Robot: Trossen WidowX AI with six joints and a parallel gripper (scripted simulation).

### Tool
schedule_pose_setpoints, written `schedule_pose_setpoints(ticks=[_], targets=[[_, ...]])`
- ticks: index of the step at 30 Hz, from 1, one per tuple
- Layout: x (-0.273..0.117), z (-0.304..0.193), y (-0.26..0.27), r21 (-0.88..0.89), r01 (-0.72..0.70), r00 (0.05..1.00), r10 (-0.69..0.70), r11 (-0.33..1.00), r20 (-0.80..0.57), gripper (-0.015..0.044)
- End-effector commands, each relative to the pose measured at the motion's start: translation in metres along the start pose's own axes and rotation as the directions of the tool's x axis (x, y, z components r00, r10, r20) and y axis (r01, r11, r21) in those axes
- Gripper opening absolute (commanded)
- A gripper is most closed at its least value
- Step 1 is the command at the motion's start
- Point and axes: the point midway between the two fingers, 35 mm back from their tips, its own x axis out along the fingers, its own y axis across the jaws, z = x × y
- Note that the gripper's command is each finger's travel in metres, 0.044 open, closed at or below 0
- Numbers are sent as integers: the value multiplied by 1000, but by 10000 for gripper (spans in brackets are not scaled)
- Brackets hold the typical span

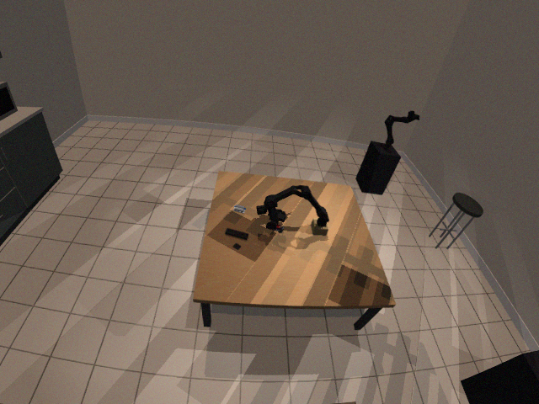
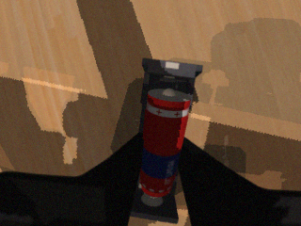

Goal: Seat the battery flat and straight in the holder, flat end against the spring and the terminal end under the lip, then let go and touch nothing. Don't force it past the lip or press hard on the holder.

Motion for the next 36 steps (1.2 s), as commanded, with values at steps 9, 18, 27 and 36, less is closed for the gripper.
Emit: schedule_pose_setpoints(ticks=[9, 18, 27, 36], targets=[[2, -7, -1, 9, -3, 996, 4, 1000, -86, 83], [3, -5, -1, 13, -6, 992, 7, 1000, -128, 83], [4, -4, -1, 20, -6, 986, 10, 1000, -169, 83], [4, -2, -1, 26, -7, 977, 12, 1000, -212, 83]])
